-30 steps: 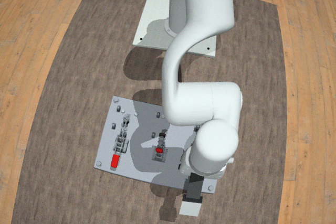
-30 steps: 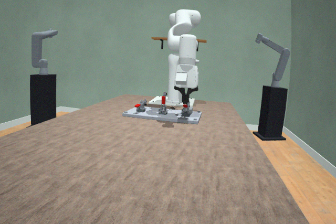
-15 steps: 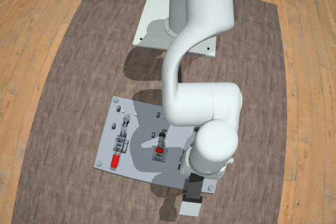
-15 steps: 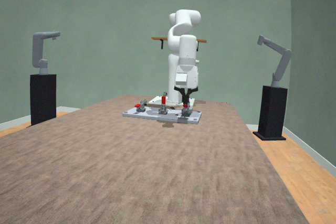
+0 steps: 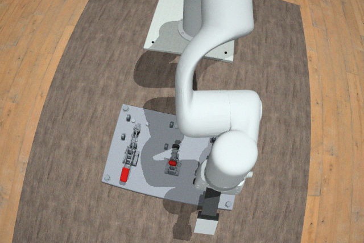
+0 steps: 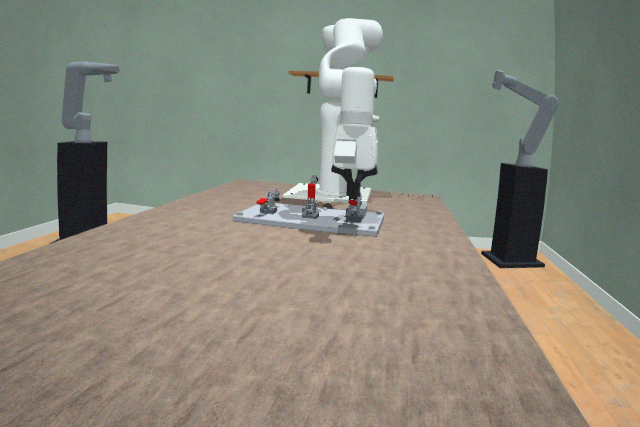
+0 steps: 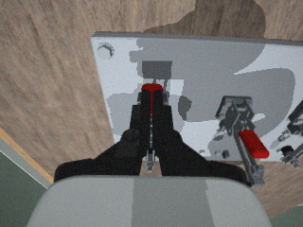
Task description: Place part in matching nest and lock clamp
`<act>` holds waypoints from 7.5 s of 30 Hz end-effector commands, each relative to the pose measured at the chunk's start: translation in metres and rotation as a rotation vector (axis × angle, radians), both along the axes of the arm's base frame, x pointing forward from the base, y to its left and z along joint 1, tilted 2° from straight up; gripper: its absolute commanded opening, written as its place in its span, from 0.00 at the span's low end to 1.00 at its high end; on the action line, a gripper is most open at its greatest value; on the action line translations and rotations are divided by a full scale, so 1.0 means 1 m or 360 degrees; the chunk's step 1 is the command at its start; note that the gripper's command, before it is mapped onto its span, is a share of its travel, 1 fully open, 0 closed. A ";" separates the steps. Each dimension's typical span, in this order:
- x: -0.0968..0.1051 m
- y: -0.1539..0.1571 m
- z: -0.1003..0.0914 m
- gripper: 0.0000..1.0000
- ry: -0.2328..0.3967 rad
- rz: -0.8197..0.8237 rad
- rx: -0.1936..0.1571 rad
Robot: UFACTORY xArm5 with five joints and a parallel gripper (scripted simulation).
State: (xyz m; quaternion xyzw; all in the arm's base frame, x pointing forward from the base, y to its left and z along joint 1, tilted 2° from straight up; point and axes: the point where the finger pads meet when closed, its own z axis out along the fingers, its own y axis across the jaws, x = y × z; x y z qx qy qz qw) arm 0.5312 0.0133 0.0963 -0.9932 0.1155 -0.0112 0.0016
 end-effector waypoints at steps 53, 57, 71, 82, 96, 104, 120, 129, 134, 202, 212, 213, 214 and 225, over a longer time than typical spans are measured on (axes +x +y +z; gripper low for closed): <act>0.001 0.000 -0.004 0.00 -0.0007 0.0000 0.0000; 0.001 0.000 -0.004 0.00 -0.0007 0.0000 0.0000; 0.001 0.000 -0.005 0.00 -0.0007 0.0000 0.0000; 0.002 0.000 -0.006 0.00 -0.0007 0.0000 0.0000; 0.002 0.000 -0.008 0.00 -0.0007 0.0000 0.0000; 0.002 0.000 -0.008 0.00 -0.0007 0.0000 0.0000; 0.002 0.000 -0.010 0.00 -0.0007 0.0000 0.0000; 0.002 0.000 -0.010 0.00 -0.0007 0.0000 0.0000; 0.002 0.000 -0.012 0.00 -0.0007 0.0000 0.0000; 0.000 0.001 0.058 0.00 -0.0007 0.0000 0.0000; 0.000 0.001 0.058 0.00 -0.0007 0.0000 0.0000; 0.000 0.001 0.058 0.00 -0.0007 0.0000 0.0000; 0.000 0.001 0.058 0.00 -0.0007 0.0000 0.0000; 0.000 0.001 0.058 0.00 -0.0007 0.0000 0.0000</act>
